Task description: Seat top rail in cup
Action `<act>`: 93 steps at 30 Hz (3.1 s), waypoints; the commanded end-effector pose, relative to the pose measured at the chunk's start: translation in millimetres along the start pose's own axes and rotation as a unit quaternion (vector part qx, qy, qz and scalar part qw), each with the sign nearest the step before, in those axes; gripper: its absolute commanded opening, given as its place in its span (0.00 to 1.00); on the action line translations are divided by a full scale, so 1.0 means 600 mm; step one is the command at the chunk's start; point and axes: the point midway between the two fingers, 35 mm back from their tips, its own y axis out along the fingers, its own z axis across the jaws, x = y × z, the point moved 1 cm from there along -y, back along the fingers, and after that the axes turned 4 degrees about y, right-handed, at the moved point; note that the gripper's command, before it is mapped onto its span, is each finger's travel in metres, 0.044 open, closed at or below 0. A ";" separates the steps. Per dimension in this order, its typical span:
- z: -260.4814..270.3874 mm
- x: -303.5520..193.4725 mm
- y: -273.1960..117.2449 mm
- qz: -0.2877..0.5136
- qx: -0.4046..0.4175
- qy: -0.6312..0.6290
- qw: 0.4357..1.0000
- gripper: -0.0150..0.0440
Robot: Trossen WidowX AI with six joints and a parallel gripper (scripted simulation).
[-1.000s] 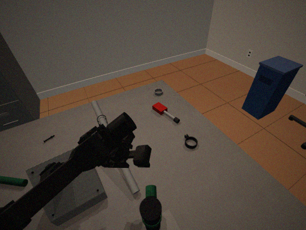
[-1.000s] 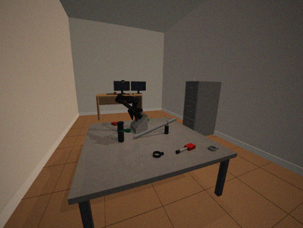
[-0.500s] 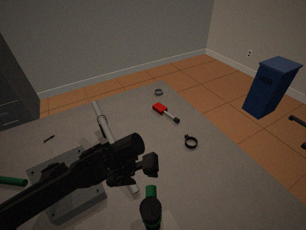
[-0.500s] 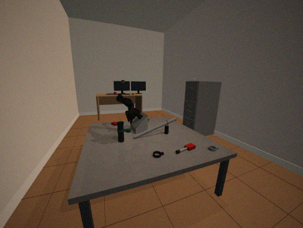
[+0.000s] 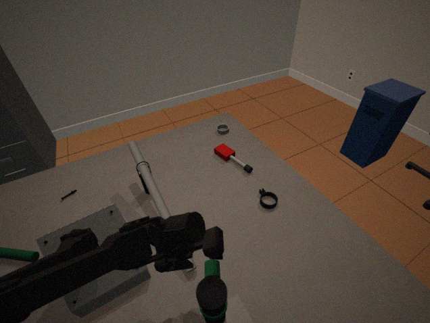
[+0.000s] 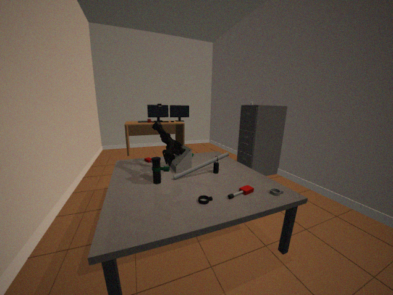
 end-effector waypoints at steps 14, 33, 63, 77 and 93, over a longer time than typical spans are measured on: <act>0.003 0.005 0.045 -0.002 0.005 -0.005 1.000 1.00; 0.006 0.001 0.096 0.000 0.002 -0.006 1.000 1.00; 0.018 -0.002 0.099 -0.020 0.003 -0.042 0.999 0.25; 0.034 -0.008 0.090 -0.052 0.006 -0.098 0.994 0.25; 0.053 -0.017 0.078 -0.090 0.009 -0.165 0.982 0.25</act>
